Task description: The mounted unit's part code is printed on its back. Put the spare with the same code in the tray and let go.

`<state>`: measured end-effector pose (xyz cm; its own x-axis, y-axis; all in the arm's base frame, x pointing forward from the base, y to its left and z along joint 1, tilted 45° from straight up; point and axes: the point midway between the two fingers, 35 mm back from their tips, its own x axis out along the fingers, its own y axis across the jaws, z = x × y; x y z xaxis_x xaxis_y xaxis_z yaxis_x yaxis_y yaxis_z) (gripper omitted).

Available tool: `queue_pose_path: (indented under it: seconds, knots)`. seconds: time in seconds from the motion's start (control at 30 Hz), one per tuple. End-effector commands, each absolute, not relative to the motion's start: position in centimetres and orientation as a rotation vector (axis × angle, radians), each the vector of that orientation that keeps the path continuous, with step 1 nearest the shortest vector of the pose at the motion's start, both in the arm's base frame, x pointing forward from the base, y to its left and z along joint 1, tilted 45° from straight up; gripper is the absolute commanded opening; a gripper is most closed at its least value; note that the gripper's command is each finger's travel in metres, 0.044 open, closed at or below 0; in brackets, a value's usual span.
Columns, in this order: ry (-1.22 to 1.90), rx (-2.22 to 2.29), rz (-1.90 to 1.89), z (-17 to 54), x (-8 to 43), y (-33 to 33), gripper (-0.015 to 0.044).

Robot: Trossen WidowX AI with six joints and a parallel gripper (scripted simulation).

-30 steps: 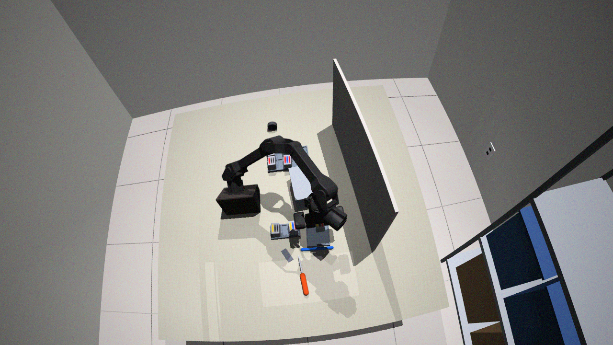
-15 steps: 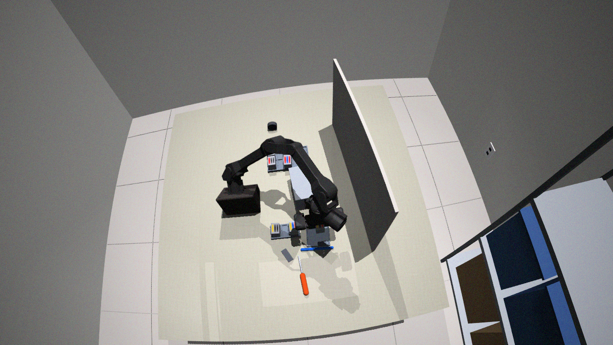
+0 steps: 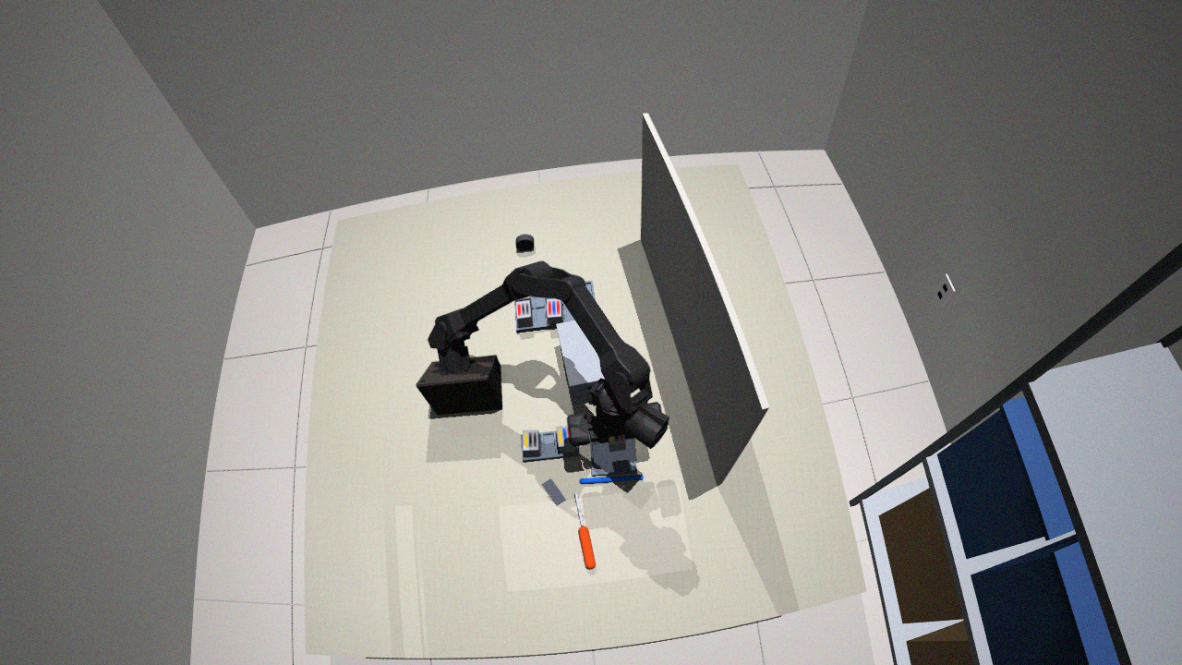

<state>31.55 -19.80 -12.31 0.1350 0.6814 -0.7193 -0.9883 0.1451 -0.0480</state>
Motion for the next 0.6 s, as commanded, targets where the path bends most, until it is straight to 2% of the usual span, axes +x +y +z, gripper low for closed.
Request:
queue_pose_path:
  seconds: [0.0, 0.57]
  knots:
    - [0.626, -0.601, 1.320, -12.6, 31.6, -19.5, 0.0000]
    - [0.625, -0.600, 1.321, -13.6, 31.7, -18.4, 0.0000]
